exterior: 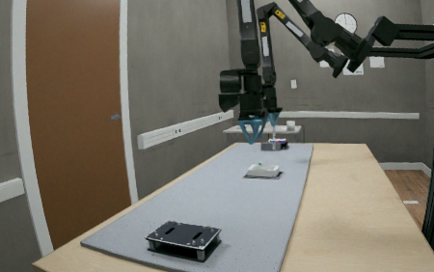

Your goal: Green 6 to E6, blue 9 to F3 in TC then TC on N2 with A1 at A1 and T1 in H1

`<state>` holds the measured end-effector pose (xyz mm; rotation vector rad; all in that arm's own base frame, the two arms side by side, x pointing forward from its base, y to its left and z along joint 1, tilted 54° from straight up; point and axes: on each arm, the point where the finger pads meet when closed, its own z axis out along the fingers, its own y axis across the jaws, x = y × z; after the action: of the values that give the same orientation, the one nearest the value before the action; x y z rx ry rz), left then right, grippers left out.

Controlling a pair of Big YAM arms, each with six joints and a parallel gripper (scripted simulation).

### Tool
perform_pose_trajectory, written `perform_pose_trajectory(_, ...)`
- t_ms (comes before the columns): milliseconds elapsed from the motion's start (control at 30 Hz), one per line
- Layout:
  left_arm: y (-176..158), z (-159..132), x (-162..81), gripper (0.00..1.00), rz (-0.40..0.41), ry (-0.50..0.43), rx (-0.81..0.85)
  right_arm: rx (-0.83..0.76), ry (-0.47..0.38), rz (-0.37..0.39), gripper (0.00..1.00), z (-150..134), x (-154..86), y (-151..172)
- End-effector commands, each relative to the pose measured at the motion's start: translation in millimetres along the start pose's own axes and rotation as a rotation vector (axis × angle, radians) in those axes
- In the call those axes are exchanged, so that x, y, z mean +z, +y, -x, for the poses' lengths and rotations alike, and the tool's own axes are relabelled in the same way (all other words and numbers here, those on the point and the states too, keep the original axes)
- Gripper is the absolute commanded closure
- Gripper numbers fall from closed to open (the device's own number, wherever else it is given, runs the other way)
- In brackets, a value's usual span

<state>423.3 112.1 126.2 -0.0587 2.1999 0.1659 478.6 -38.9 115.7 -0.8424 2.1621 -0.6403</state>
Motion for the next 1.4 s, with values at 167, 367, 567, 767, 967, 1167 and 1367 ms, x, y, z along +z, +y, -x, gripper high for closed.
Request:
perform_pose_trajectory(167, -0.2, 0.1, -0.5, 0.0, -0.001, -0.002, 0.004, 0.007, 0.018, 0.027, 0.91, 2.7, 5.4, 22.8)
perform_pose_trajectory(367, -0.2, 0.1, -0.5, 0.0, -0.001, -0.002, 0.004, 0.006, 0.022, 0.032, 0.91, 10.1, 4.9, 29.5)
perform_pose_trajectory(567, -0.2, 0.1, -0.5, 0.0, -0.001, -0.002, 0.004, 0.006, 0.022, 0.031, 0.91, 15.9, 4.7, 33.2)
perform_pose_trajectory(767, -0.2, 0.1, -0.5, 0.0, -0.001, -0.002, 0.004, 0.006, 0.02, 0.029, 0.91, 23.6, 4.2, 39.8)
perform_pose_trajectory(967, -0.2, 0.1, -0.5, 0.0, -0.001, -0.002, 0.004, 0.006, 0.021, 0.03, 0.91, 30.1, 3.7, 47.6)
perform_pose_trajectory(1167, -0.2, 0.1, -0.5, 0.0, -0.001, -0.002, 0.004, 0.007, 0.019, 0.027, 0.91, 35.0, 3.3, 52.2)
perform_pose_trajectory(1367, -0.2, 0.1, -0.5, 0.0, -0.001, -0.002, 0.004, 0.006, 0.019, 0.028, 0.91, 41.3, 2.8, 60.2)
